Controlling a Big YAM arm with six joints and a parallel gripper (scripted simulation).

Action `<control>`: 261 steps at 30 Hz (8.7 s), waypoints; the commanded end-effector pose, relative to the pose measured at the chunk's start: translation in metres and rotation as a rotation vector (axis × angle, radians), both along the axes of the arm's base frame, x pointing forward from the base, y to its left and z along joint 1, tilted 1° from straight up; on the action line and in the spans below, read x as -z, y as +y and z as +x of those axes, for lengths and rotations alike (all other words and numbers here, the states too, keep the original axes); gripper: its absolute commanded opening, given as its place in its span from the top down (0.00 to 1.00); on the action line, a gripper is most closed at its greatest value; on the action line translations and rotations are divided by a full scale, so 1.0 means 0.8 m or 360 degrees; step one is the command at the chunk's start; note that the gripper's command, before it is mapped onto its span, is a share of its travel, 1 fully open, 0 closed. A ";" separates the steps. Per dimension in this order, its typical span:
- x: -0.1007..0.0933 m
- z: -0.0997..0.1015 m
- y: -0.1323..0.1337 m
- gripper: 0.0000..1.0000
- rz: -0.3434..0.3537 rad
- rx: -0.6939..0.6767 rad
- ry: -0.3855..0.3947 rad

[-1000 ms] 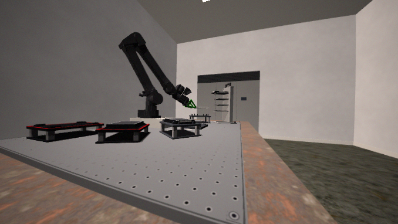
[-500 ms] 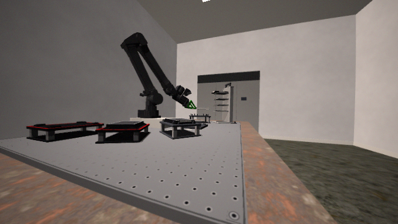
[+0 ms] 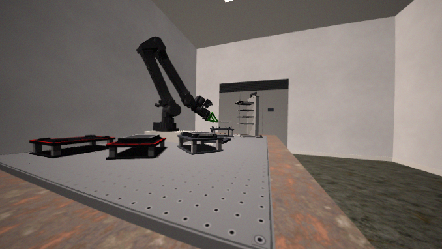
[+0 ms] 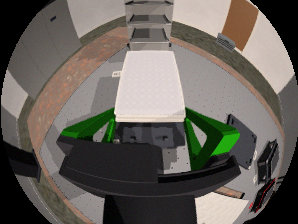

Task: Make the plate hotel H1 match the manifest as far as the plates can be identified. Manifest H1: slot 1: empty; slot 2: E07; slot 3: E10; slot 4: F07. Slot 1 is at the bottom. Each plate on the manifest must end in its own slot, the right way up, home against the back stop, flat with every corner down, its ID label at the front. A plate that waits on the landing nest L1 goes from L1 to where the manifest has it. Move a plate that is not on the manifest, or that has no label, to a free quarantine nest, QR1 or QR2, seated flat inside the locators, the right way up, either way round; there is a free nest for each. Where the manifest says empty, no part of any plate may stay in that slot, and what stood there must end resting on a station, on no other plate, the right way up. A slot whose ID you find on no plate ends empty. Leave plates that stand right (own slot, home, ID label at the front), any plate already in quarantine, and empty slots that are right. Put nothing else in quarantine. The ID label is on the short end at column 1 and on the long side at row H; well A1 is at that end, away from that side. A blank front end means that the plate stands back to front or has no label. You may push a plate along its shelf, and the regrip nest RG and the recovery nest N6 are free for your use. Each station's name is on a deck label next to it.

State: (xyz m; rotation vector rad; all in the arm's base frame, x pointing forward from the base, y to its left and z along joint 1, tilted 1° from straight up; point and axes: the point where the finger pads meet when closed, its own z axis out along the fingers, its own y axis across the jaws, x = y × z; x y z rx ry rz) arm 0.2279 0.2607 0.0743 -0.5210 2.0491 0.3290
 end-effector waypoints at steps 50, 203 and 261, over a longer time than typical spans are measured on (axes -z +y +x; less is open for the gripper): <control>0.022 -0.002 0.010 0.14 0.0053 -0.0007 -0.0015; -0.077 -0.001 0.022 0.00 0.0120 -0.0008 -0.0046; -0.210 -0.005 0.053 0.00 -0.0167 -0.0320 0.0004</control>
